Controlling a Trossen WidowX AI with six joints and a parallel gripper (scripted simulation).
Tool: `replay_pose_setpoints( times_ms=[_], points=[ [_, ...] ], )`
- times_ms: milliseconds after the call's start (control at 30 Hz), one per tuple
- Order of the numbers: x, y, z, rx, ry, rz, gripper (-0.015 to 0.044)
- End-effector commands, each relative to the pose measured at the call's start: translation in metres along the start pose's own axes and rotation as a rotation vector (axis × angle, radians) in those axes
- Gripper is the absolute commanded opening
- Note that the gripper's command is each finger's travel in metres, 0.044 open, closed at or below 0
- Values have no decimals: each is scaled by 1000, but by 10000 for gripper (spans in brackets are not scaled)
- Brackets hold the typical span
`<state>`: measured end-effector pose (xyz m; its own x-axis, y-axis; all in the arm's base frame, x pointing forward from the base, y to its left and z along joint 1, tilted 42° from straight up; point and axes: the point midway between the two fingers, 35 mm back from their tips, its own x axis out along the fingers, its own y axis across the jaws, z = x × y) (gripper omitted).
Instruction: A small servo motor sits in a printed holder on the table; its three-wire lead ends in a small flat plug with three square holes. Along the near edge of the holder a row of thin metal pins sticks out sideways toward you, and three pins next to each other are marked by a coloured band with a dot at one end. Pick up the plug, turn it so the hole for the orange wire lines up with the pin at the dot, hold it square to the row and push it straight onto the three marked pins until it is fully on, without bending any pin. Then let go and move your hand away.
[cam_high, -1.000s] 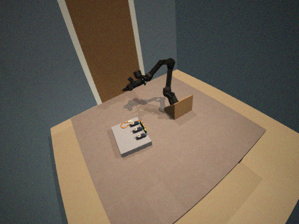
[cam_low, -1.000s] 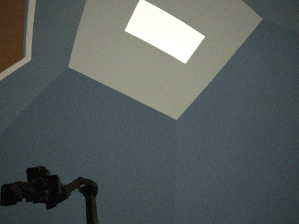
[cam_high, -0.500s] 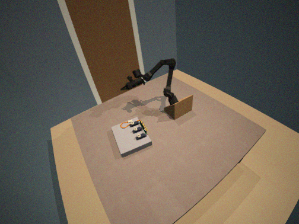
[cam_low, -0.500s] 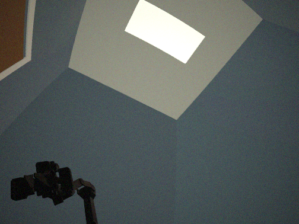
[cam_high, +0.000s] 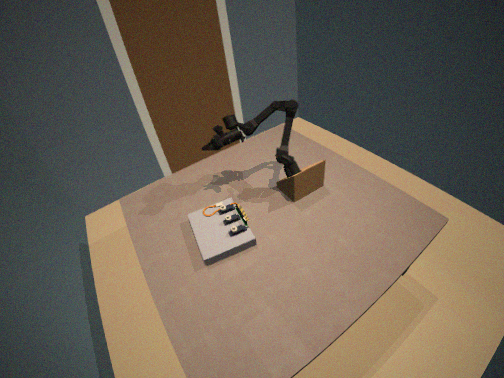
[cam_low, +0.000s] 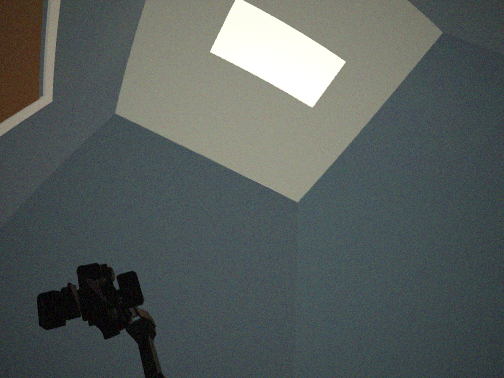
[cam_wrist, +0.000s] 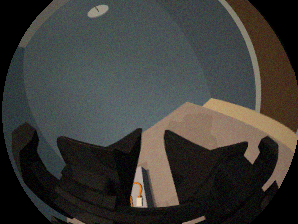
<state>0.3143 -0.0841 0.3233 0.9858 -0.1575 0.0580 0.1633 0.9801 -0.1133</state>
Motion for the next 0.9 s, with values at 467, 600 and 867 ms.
replay_pose_setpoints(
  times_ms=[467,600,867],
  points=[
    [-5,50,11,76,-15,94,115],
    [-8,61,13,92,-16,115,115],
    [-10,79,14,93,-5,147,115]
  ],
)
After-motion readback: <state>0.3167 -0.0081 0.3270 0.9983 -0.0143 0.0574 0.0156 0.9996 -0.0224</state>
